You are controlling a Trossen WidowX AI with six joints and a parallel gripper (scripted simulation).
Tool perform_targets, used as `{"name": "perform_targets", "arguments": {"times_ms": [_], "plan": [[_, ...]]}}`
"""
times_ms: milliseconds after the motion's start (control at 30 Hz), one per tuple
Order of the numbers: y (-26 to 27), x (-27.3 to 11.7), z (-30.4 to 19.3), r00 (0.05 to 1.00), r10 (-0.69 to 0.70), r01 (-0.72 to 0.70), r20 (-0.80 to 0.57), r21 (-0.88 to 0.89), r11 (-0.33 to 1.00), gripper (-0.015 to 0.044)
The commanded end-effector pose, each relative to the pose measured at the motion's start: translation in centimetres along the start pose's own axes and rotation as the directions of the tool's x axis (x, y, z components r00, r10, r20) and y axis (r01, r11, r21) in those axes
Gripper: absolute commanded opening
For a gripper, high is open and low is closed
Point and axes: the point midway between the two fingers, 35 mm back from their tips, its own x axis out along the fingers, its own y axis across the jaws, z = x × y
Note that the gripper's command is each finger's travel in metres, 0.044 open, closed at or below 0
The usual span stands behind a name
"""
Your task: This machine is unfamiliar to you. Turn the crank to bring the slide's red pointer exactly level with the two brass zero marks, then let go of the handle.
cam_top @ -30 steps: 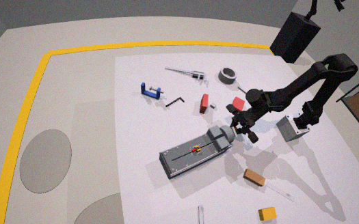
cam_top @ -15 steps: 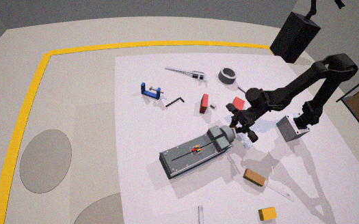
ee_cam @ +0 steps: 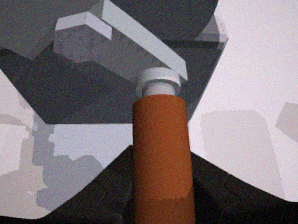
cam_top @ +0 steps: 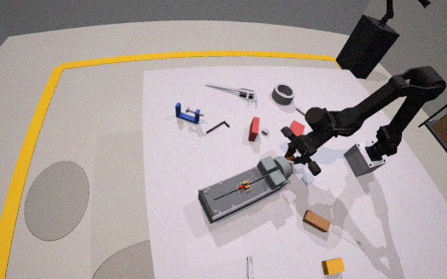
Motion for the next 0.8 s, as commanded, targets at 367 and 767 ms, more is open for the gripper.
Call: {"name": "perform_targets", "arguments": {"times_ms": [367,767], "plan": [[-1.0,-1.0,0.9,1.0,-0.013,0.013,0.012,-0.001,1.0,0.0],[-1.2,-1.9,1.7,1.0,-0.013,0.013,0.012,-0.001,1.0,0.0]]}}
